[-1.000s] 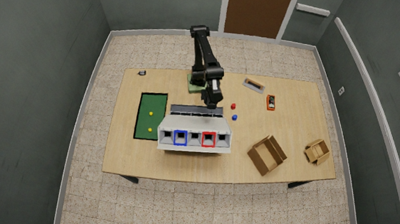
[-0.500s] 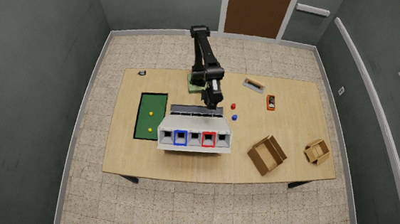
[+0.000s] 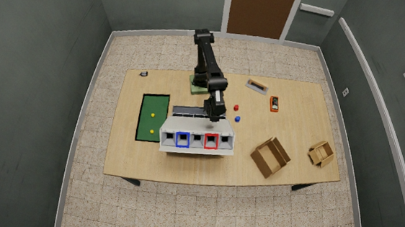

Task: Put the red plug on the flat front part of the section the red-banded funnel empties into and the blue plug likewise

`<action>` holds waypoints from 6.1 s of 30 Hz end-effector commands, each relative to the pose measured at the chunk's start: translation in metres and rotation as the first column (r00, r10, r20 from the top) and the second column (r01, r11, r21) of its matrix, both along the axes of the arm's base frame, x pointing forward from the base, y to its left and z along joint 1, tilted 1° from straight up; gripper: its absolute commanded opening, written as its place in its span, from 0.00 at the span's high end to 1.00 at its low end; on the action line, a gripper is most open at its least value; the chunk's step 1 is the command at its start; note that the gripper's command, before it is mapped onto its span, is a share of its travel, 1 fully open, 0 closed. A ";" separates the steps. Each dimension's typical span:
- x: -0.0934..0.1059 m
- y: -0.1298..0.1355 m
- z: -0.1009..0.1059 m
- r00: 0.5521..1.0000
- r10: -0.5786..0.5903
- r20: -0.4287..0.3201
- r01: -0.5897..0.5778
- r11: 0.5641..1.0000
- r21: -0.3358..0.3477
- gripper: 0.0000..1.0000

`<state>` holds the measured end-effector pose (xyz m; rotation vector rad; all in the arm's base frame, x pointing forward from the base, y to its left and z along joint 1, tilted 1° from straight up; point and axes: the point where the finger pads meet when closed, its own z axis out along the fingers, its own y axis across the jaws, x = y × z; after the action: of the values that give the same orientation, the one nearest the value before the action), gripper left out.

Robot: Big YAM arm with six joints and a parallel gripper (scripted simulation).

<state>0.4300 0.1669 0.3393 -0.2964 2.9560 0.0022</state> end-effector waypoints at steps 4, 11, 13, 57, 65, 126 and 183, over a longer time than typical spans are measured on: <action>0.046 0.005 0.019 1.000 0.001 0.030 -0.001 1.000 0.013 1.00; 0.079 0.011 0.018 1.000 0.001 0.029 -0.001 1.000 0.012 1.00; 0.089 0.013 0.017 1.000 0.001 0.028 -0.001 1.000 0.012 1.00; 0.122 0.019 0.018 0.999 -0.002 0.032 0.002 1.000 0.013 1.00; 0.121 0.018 0.020 0.999 -0.002 0.036 0.002 1.000 0.014 1.00; 0.118 0.017 -0.029 1.000 -0.002 0.008 0.002 1.000 0.004 1.00; 0.118 0.017 -0.029 1.000 -0.003 0.008 0.003 1.000 0.004 0.44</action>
<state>0.5410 0.1902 0.3123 -0.3014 2.9617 -0.0005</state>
